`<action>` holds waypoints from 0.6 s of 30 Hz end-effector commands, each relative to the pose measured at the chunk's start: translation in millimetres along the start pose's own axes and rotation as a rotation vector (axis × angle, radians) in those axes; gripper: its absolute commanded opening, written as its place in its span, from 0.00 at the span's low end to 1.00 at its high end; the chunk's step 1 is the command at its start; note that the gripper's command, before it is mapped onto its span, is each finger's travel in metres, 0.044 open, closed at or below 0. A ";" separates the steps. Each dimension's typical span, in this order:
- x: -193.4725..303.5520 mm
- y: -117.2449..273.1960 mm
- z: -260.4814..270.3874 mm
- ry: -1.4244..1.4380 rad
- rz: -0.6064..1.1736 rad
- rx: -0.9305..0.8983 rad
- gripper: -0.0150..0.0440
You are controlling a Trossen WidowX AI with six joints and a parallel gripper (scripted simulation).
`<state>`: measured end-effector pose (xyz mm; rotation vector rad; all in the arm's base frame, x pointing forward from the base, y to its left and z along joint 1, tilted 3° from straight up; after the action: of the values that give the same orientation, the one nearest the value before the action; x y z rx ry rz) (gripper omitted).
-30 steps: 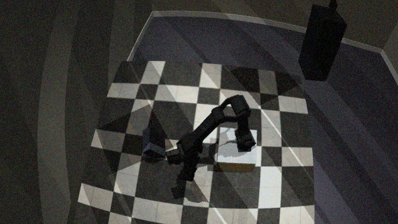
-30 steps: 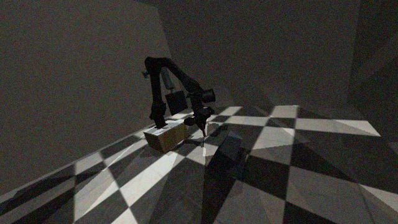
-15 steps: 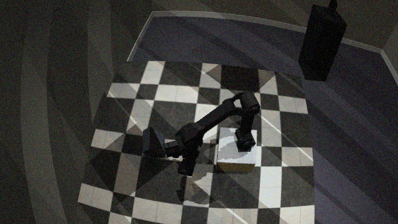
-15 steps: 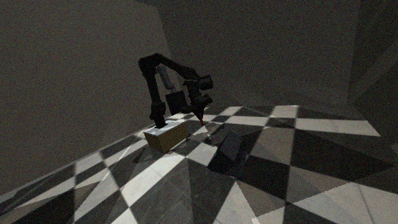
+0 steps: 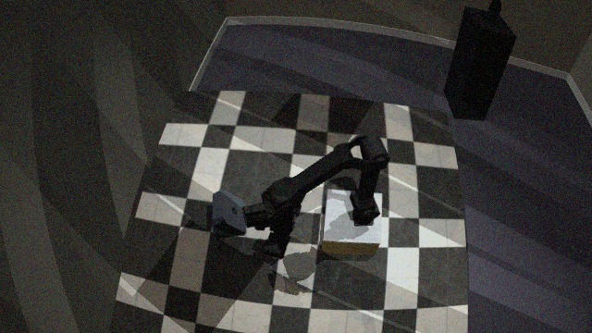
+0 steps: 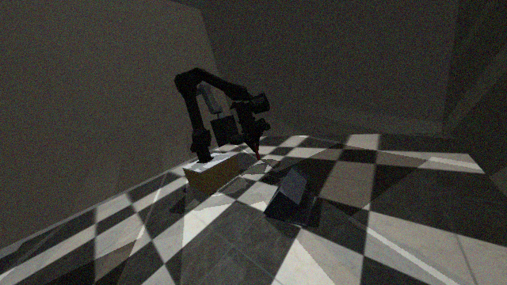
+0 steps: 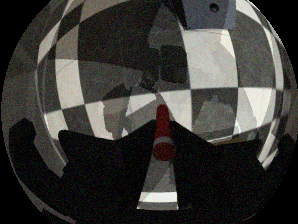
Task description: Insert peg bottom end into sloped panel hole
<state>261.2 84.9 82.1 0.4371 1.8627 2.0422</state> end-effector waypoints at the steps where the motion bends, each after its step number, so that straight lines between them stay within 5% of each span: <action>1: -4.1 -0.2 -2.1 -0.004 -0.014 -0.027 0.25; 18: -20.4 -5.9 -13.6 -0.036 -0.073 -0.116 0.25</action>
<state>271.6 67.2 74.6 0.3872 1.7290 2.0603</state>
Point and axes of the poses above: the point midway between the two fingers, 35 mm back from their tips, its own y axis back along the fingers, its own z axis across the jaws, x = y × z, the point moved 3 cm from there along y, back along the fingers, and after that the axes turned 10 degrees about -y, right-handed, at the moved point
